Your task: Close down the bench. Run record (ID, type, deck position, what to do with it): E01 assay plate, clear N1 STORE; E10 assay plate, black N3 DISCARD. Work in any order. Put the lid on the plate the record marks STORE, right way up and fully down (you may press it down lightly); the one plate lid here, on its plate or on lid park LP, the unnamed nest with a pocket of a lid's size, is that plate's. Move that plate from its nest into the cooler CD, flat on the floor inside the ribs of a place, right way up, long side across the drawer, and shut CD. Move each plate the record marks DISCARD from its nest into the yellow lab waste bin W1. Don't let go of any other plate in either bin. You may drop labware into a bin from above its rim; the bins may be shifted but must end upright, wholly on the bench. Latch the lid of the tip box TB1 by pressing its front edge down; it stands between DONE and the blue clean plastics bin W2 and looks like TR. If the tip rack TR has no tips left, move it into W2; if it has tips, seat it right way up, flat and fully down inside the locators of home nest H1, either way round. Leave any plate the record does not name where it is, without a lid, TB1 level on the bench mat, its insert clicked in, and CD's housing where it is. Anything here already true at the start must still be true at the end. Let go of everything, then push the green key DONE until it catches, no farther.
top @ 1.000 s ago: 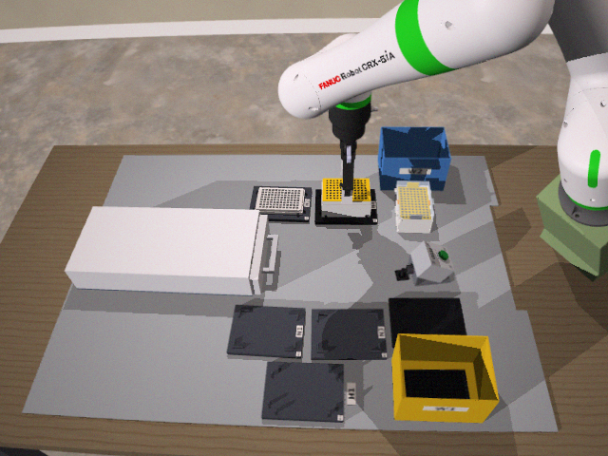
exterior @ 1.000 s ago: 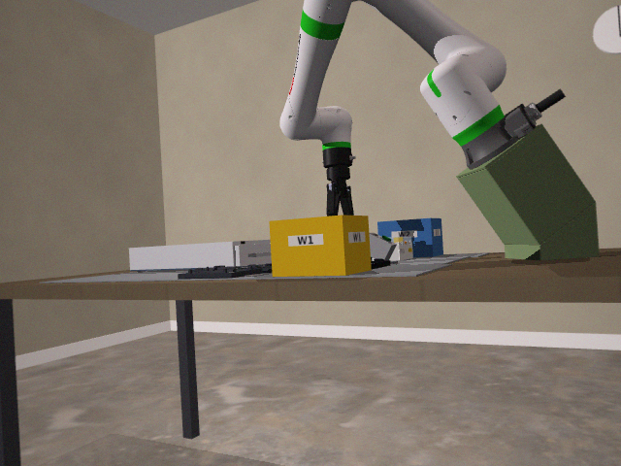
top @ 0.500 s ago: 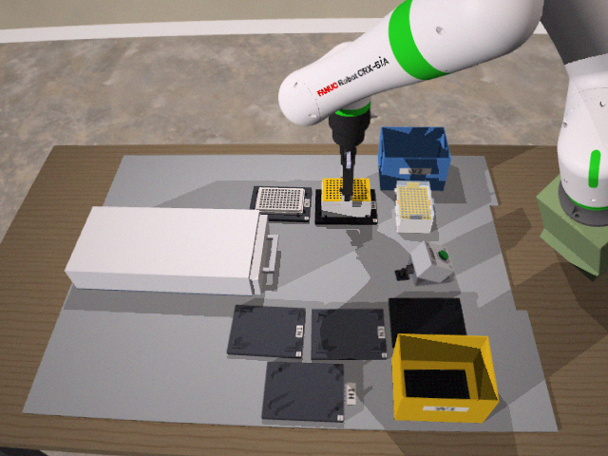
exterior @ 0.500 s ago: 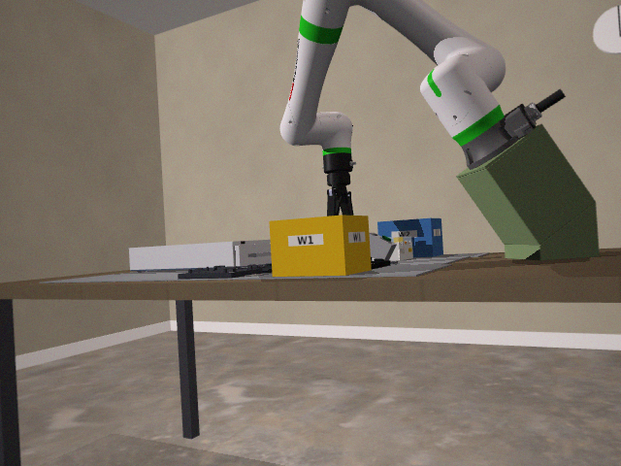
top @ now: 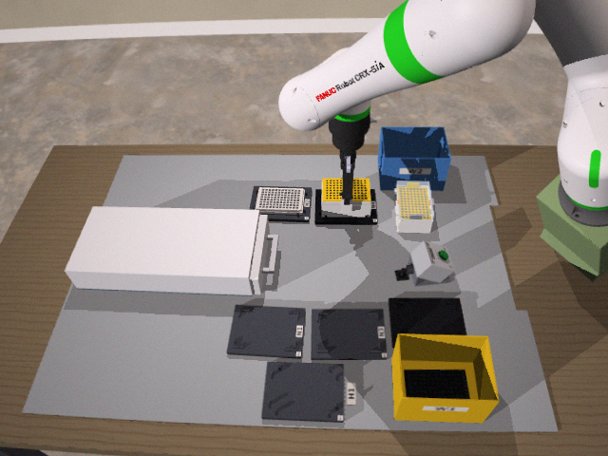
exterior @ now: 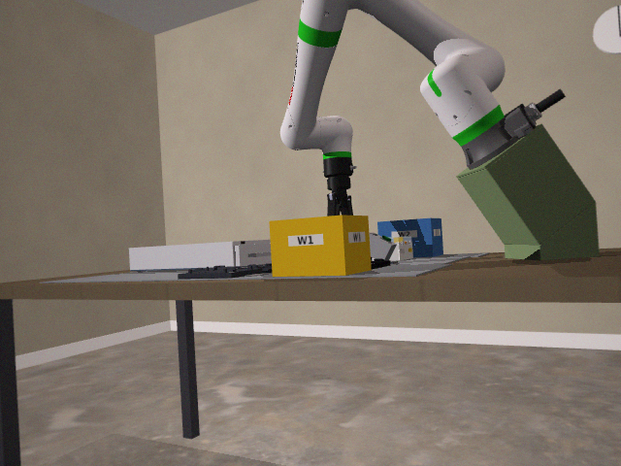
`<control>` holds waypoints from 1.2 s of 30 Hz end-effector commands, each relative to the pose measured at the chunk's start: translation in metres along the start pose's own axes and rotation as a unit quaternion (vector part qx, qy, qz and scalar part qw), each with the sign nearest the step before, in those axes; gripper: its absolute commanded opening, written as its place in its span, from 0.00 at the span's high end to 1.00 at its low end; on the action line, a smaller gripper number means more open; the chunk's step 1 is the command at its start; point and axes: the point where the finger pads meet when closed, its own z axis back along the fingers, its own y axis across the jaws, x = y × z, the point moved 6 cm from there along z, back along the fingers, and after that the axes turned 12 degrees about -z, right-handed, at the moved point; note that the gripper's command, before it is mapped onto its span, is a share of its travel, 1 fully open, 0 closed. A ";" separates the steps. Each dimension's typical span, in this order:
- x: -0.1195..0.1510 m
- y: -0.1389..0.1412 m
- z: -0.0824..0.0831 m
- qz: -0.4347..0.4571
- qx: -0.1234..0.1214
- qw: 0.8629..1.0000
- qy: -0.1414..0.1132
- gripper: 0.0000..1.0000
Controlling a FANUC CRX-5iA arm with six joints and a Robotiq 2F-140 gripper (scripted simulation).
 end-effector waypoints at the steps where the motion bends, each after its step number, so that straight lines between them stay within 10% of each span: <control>1: 0.000 0.000 -0.003 0.000 0.000 1.000 0.000 0.34; 36: 0.000 0.000 -0.007 0.000 0.000 1.000 0.000 0.43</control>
